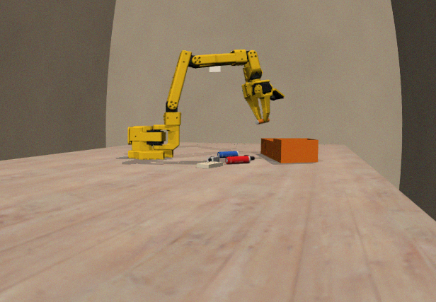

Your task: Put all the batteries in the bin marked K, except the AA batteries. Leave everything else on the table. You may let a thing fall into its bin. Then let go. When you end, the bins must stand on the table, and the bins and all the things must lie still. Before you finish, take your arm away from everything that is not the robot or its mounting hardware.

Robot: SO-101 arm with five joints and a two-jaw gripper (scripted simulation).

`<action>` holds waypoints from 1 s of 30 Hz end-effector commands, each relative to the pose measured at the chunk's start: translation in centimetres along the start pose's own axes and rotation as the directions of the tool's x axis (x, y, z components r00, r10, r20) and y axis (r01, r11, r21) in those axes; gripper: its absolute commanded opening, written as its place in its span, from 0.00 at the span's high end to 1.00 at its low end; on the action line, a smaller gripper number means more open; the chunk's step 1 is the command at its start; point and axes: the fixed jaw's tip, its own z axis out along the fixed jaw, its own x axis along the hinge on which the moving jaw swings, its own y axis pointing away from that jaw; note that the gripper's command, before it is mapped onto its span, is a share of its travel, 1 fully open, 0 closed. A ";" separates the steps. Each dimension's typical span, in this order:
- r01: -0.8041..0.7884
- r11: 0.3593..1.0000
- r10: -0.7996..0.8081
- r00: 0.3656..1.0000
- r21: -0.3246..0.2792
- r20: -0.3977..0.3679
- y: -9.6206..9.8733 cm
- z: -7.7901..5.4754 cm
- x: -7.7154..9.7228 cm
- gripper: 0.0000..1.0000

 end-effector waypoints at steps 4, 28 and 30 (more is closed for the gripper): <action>-0.043 0.999 0.042 0.997 0.027 0.060 -0.3 -0.9 -1.3 1.00; -0.413 0.911 0.389 0.842 -0.017 0.374 0.0 -0.4 -6.8 1.00; -0.413 0.910 0.390 0.834 -0.027 0.390 0.4 -0.7 -7.1 1.00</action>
